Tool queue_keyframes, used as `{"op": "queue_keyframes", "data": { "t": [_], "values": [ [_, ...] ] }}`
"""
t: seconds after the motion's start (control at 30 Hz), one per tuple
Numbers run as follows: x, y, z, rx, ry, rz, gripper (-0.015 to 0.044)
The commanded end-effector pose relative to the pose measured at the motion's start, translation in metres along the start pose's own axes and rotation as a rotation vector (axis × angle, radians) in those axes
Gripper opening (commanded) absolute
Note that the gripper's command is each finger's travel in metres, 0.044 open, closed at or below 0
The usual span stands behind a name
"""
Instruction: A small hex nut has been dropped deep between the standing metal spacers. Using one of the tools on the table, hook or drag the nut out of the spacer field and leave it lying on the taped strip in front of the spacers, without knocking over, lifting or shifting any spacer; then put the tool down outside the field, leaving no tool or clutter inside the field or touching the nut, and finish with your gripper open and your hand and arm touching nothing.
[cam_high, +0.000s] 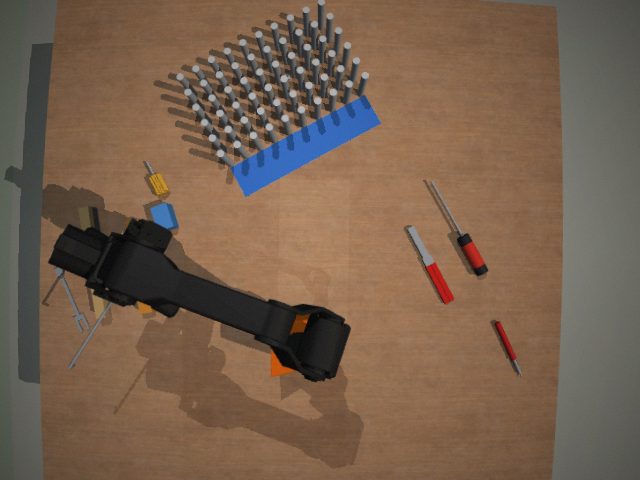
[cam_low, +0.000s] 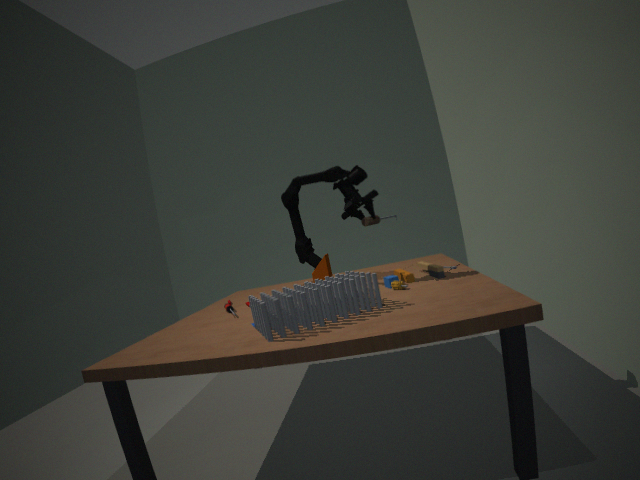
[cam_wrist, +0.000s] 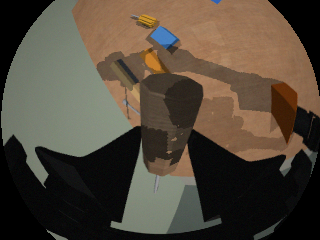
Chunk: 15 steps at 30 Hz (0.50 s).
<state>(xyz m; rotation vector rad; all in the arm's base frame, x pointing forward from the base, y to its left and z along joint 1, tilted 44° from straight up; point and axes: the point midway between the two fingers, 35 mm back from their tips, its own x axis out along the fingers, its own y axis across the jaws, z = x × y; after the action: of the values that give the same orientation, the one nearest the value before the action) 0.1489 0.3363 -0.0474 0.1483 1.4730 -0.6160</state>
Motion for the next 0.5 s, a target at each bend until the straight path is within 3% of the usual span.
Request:
{"op": "queue_keyframes", "data": {
  "t": [0.0,0.47],
  "values": [
    [-0.017,-0.003,0.035,0.145,-0.039,0.05,0.0],
    [-0.05,-0.034,0.132,0.549,-0.157,0.152,0.0]
  ]
}}
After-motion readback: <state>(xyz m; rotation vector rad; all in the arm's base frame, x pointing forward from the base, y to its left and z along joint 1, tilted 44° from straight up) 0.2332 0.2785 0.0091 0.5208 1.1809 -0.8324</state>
